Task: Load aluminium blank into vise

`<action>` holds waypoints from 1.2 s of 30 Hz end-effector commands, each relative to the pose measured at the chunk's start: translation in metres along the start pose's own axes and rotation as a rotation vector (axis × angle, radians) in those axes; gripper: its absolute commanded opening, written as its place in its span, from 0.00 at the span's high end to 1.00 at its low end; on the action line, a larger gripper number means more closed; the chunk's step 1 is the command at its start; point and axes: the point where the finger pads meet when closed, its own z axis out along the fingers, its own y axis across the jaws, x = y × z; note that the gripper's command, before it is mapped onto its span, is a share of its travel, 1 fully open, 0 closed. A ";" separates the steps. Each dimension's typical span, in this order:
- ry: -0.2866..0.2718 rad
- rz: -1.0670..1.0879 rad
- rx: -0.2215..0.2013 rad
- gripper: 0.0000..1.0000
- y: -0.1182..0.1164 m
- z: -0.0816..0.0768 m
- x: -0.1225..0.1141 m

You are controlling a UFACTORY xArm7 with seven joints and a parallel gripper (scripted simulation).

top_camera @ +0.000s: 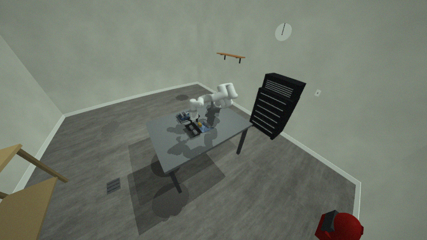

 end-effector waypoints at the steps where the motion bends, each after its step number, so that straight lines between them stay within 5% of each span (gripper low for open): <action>1: 0.000 0.000 0.005 0.31 -0.001 -0.007 0.000; 5: 0.000 0.000 0.005 0.31 -0.001 -0.008 0.000; 6: 0.000 0.000 0.005 1.00 -0.001 -0.008 0.000; 36: 0.000 0.000 0.005 1.00 -0.001 -0.008 0.000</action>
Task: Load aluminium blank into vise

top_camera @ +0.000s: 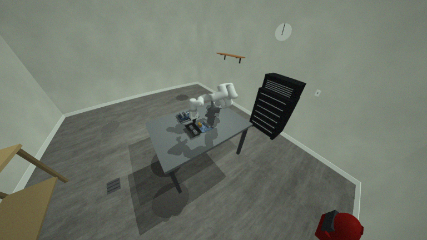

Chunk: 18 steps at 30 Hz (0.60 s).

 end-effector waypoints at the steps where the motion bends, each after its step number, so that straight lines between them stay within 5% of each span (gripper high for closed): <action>1: 0.001 0.000 0.005 1.00 -0.001 -0.002 0.000; 6: -0.001 0.001 0.006 1.00 0.005 -0.005 -0.001; 18: -0.017 0.008 0.010 1.00 0.098 -0.024 -0.010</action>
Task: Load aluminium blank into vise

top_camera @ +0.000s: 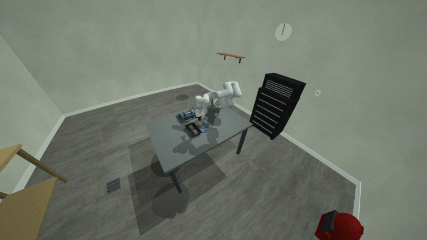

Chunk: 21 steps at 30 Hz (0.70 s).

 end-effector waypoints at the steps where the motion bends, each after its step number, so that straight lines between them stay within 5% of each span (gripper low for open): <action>1: -0.001 0.001 0.012 1.00 0.040 -0.009 -0.002; 9: 0.003 -0.002 0.009 1.00 0.100 -0.002 0.004; 11: 0.003 -0.002 0.009 1.00 0.100 -0.002 0.004; 13: 0.010 -0.005 0.007 1.00 0.127 0.006 0.010; 20: 0.017 -0.007 0.005 1.00 0.149 0.015 0.017; 21: 0.017 -0.007 0.005 0.31 0.149 0.015 0.017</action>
